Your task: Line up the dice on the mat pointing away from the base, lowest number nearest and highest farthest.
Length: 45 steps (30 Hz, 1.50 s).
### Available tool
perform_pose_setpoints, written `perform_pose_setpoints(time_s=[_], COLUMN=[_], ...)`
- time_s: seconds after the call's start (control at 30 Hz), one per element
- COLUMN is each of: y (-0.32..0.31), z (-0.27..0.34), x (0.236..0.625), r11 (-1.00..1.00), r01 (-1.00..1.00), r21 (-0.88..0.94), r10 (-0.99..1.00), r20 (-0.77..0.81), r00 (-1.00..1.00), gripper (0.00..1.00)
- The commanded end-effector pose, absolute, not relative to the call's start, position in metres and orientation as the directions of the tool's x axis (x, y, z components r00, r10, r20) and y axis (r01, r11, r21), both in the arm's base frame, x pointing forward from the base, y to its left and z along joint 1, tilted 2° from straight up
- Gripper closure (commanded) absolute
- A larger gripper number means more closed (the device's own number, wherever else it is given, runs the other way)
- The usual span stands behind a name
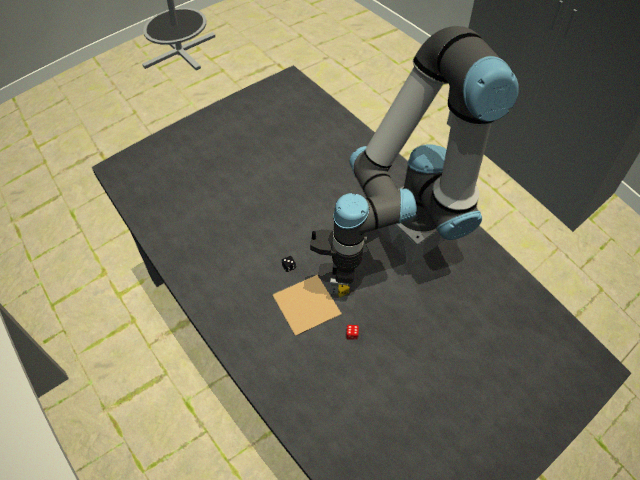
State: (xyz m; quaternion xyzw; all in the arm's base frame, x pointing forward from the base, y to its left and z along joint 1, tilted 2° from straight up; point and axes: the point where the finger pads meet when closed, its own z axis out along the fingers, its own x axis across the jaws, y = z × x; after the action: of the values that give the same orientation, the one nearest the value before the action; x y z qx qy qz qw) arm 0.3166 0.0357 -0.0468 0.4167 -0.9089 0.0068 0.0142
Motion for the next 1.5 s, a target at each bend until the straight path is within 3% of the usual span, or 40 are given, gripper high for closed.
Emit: perform_pose_setpoints(time_s=[0.0,1.47], y=[0.0495,0.0518], z=[-0.0468,-0.0468], x=[0.3091,0.3079], r11=[0.653,0.653], r01=[-0.757,-0.757], r21=[-0.002,-0.002], r10=[-0.757,-0.757], r20=[0.031,0.031], r00=[-0.653,-0.653], gripper=[0.0,0.0])
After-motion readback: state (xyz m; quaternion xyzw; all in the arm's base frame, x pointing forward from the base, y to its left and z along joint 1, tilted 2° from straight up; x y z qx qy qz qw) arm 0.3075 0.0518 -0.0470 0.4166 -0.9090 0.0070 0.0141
